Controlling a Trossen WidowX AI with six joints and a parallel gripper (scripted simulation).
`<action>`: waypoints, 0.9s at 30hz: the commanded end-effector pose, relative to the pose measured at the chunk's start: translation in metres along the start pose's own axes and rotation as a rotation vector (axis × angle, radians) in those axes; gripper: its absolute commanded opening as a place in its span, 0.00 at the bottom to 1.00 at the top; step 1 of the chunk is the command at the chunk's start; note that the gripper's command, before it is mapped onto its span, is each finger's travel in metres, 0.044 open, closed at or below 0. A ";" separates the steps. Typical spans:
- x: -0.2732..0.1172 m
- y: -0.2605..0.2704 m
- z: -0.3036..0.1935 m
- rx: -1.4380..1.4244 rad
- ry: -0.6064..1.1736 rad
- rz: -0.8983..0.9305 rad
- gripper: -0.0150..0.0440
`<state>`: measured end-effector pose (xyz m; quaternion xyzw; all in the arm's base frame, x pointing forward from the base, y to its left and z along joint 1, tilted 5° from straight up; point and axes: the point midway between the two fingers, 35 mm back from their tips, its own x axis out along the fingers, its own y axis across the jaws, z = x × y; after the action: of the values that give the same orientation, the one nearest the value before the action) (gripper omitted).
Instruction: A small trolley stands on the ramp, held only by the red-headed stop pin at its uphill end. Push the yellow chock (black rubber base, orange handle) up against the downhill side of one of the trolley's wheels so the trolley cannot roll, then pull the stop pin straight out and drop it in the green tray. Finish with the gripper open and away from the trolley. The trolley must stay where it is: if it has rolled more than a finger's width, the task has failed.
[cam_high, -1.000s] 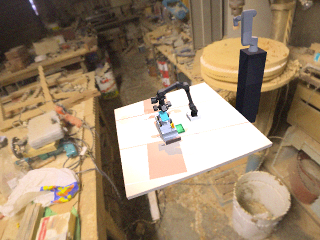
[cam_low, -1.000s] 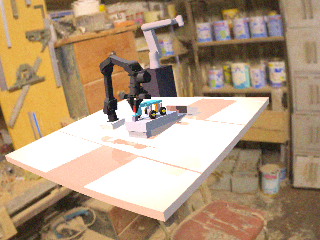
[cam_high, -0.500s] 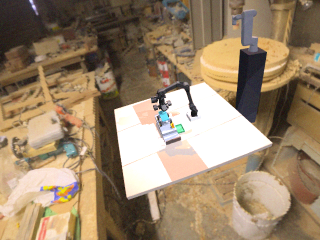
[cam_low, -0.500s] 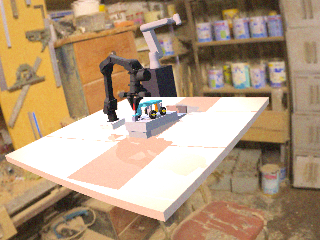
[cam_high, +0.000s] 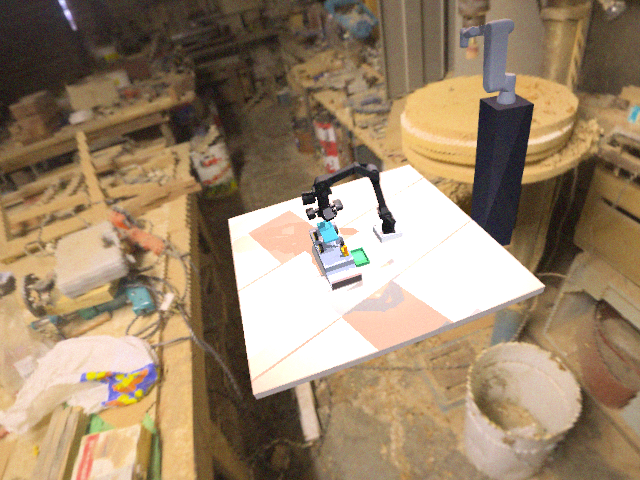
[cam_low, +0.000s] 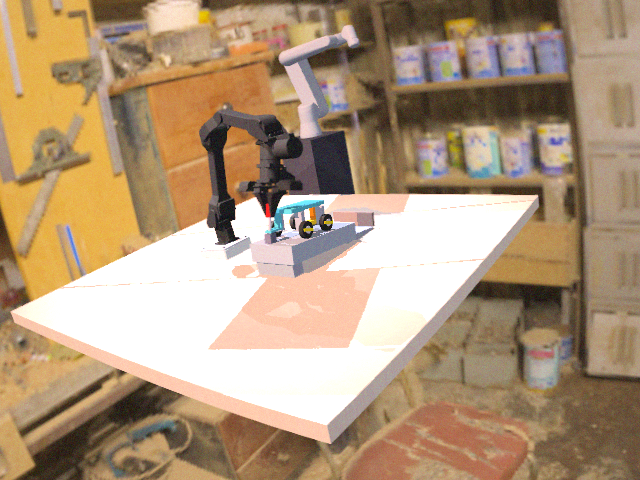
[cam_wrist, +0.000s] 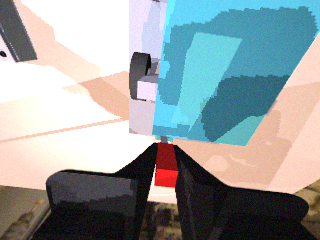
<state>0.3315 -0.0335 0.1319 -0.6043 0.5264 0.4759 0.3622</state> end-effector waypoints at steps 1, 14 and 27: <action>-0.005 0.000 -0.002 0.006 0.006 -0.003 0.25; -0.013 -0.001 -0.002 0.006 0.006 -0.003 0.25; -0.021 -0.002 -0.006 0.006 0.006 -0.003 0.25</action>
<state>0.3330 -0.0316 0.1502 -0.6038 0.5265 0.4756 0.3633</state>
